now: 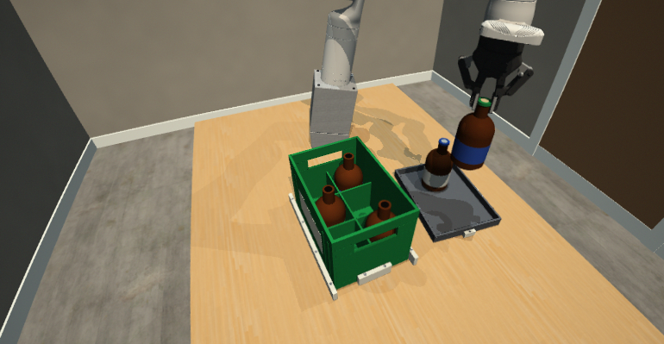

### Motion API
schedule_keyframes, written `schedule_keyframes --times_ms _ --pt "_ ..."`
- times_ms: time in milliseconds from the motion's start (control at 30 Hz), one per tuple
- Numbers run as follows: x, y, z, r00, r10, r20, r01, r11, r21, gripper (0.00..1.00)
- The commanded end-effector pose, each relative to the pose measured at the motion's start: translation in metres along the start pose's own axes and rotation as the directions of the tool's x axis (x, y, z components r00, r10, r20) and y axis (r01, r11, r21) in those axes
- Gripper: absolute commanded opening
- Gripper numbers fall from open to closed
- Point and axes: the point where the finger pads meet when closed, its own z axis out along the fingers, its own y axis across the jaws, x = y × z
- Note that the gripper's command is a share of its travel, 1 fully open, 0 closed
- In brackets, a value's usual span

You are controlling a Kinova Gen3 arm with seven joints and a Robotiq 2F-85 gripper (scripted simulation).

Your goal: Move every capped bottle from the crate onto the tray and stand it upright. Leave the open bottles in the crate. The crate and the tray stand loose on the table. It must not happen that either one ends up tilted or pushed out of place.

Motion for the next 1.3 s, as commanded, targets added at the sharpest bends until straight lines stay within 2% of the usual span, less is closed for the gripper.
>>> schedule_keyframes --times_ms 0,267,1267 --pt "-0.004 -0.004 0.000 1.000 -0.007 0.000 0.007 1.000 0.002 0.00" --pt "-0.010 -0.011 0.000 1.000 -0.010 0.000 0.010 1.000 0.001 0.00" --pt "-0.012 -0.011 0.053 1.000 -0.010 0.000 0.010 1.000 0.002 0.00"
